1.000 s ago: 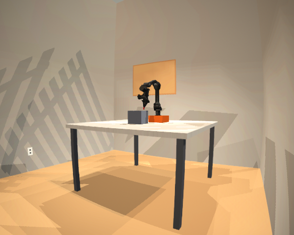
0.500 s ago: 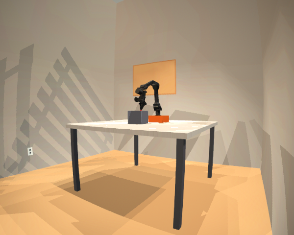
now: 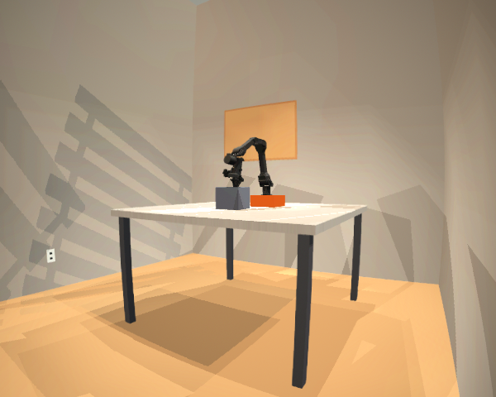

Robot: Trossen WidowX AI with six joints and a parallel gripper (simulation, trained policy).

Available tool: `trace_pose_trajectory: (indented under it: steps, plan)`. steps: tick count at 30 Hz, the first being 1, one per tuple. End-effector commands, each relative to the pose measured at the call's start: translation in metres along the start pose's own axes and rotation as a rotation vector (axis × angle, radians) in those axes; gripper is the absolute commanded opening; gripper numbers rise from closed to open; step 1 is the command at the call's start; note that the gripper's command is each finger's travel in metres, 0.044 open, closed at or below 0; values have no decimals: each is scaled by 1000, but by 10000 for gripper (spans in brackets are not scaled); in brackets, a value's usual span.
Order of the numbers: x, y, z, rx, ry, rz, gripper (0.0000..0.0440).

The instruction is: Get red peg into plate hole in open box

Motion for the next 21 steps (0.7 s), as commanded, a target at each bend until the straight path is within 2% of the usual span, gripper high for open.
trace_pose_trajectory:
  steps: [1,12,14,18,21]
  plan:
    - [-3,-10,0,5,13,11,0]
    - [-7,-34,4,23,59,19,4]
    - [-8,-37,4,31,67,20,25]
    - [-9,-42,5,52,80,31,105]
    - [-9,-42,7,52,82,55,117]
Point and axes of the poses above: the point midway between the two fingers, 35 mm back from their tips, its own y axis back along the fingers, its own z axis across the jaws, x = y × z, the point moved 9 cm from there along y, back along the fingers, and after that the axes turned 2 degrees about -y, right-handed, at the moved point
